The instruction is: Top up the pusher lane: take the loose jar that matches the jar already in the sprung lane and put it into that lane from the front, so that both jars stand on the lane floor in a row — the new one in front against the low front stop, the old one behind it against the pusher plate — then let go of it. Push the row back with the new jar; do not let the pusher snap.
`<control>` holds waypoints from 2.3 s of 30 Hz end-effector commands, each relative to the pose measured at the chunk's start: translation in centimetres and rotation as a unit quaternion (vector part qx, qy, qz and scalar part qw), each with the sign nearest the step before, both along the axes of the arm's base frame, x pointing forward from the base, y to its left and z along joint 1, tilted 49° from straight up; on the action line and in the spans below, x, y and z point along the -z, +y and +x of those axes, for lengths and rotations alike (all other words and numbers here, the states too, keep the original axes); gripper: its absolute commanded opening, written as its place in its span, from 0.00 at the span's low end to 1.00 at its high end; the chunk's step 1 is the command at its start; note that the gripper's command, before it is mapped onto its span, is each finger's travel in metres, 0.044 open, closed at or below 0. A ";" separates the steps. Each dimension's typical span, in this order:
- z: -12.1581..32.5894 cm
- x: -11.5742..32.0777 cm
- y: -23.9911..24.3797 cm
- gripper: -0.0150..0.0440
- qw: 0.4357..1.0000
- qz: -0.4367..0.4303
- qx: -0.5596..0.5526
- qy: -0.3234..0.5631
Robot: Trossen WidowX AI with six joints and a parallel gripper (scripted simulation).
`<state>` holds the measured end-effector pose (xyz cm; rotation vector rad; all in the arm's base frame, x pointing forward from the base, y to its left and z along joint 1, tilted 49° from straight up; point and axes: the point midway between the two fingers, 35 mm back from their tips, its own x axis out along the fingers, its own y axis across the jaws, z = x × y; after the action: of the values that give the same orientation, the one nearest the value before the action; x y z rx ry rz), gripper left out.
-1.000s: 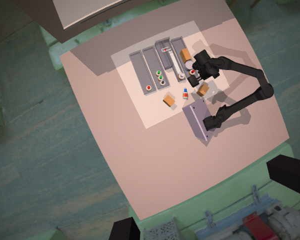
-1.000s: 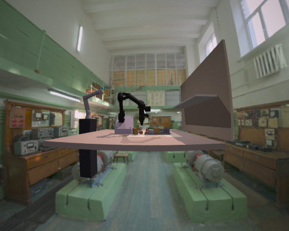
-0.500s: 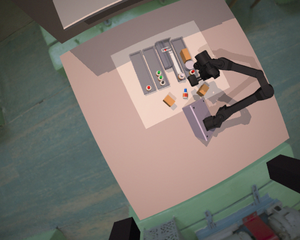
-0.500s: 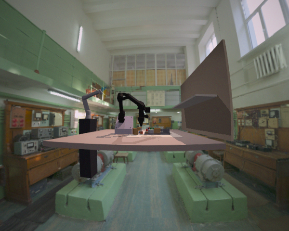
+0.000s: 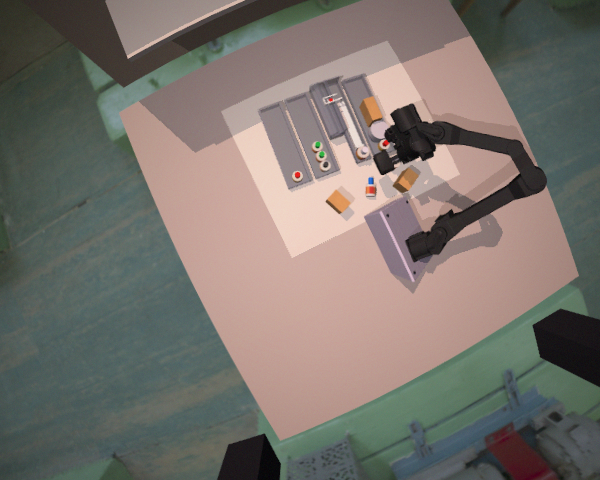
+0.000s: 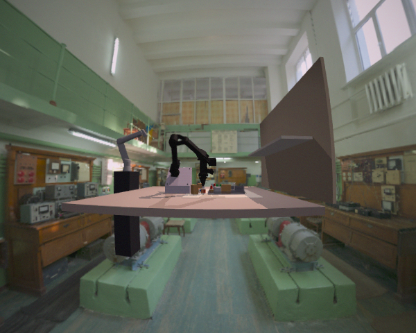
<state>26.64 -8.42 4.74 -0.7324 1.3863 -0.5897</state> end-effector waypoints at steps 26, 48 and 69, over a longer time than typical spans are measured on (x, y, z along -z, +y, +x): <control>0.1 2.4 -2.7 0.78 1.000 -0.003 -0.001 0.005; 0.0 2.3 -0.9 0.25 0.999 0.012 -0.015 0.033; -1.1 -4.4 5.4 0.25 1.000 -0.001 -0.001 0.006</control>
<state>25.65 -3.64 8.02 -0.7458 1.4111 -0.5702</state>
